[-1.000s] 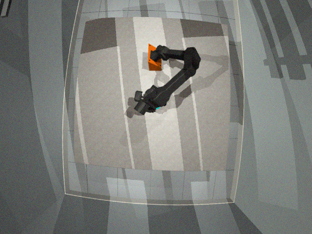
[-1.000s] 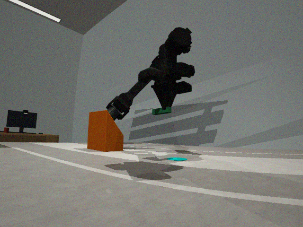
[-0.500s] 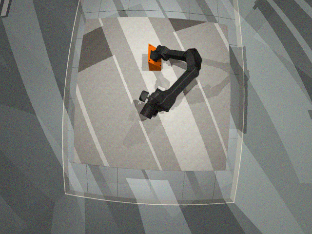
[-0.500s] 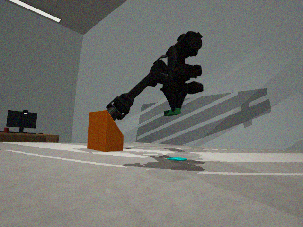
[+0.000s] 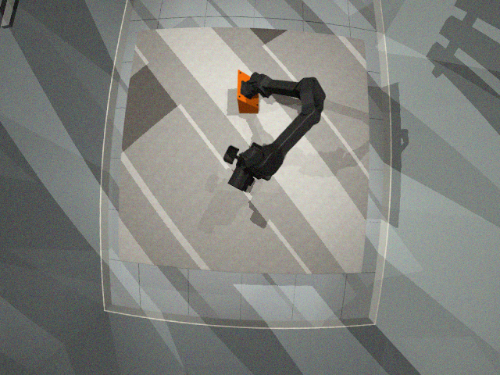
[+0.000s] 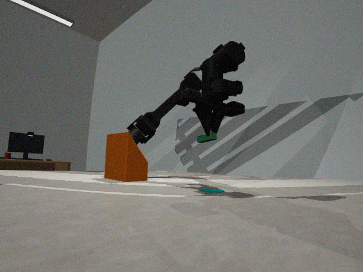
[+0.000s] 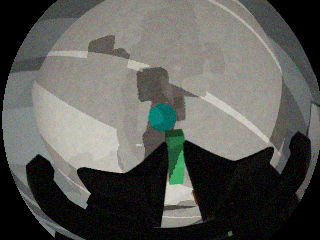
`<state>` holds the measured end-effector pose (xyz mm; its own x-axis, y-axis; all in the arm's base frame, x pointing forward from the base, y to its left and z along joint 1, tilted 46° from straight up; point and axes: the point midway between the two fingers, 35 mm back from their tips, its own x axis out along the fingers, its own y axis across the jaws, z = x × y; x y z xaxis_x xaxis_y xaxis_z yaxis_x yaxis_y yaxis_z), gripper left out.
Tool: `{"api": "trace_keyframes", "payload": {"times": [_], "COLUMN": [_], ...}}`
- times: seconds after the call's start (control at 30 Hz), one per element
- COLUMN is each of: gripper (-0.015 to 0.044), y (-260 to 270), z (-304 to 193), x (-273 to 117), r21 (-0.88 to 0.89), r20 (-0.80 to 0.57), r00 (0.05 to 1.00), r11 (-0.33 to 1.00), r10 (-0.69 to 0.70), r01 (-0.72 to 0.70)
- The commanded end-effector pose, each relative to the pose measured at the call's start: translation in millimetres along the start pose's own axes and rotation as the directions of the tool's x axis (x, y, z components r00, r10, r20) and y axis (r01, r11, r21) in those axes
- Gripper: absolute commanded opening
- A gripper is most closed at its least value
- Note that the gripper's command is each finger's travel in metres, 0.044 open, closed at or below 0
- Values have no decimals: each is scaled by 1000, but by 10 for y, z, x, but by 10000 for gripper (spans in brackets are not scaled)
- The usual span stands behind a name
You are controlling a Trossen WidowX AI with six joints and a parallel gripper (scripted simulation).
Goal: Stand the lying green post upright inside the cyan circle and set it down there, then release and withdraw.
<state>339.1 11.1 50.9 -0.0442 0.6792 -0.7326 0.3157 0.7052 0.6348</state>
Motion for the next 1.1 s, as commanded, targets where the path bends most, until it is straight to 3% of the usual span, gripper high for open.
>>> {"api": "trace_keyframes", "payload": {"times": [0.0, 1.07], "gripper": [22, 22], "y": [-10, -154], "z": [-6, 63], "x": [30, 273], "r21": [-5, -31], "r20": [14, 138], "r00": [1000, 976], "r11": [1000, 985], "r10": [-24, -166], "r01": [24, 172]}}
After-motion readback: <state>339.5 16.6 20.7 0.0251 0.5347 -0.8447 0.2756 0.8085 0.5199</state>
